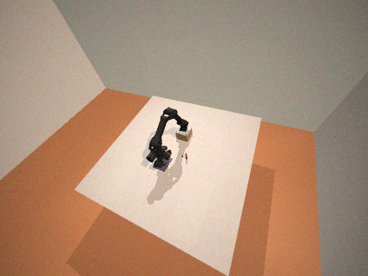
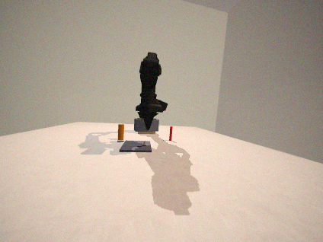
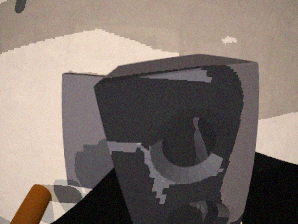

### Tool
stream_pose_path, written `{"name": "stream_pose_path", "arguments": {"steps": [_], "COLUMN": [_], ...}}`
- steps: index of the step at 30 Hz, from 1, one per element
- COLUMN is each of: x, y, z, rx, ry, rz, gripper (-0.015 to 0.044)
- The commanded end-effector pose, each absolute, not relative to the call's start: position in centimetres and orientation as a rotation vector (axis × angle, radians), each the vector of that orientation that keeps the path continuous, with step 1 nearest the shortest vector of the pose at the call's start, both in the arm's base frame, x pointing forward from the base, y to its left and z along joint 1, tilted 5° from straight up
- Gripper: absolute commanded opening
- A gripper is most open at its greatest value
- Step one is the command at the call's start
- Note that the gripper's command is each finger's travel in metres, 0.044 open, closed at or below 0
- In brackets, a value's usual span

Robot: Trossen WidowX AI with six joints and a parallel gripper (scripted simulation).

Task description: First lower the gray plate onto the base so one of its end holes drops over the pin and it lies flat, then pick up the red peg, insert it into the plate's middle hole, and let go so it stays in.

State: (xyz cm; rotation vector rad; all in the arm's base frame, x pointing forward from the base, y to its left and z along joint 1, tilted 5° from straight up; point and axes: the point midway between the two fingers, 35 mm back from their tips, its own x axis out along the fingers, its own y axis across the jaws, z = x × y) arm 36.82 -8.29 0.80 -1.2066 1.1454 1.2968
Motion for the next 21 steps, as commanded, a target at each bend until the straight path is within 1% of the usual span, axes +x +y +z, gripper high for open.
{"name": "stream_pose_path", "arguments": {"steps": [1,9,21], "x": [36.3,35.5,35.4], "y": [-9.5,-11.3,-11.4], "z": [-0.2,-1.4,-1.5], "rx": [-1.23,-1.269,-1.27], "ry": [1.137,1.109,1.108], "rz": [1.327,1.366,1.367], "gripper": [0.0,0.0,0.0]}}
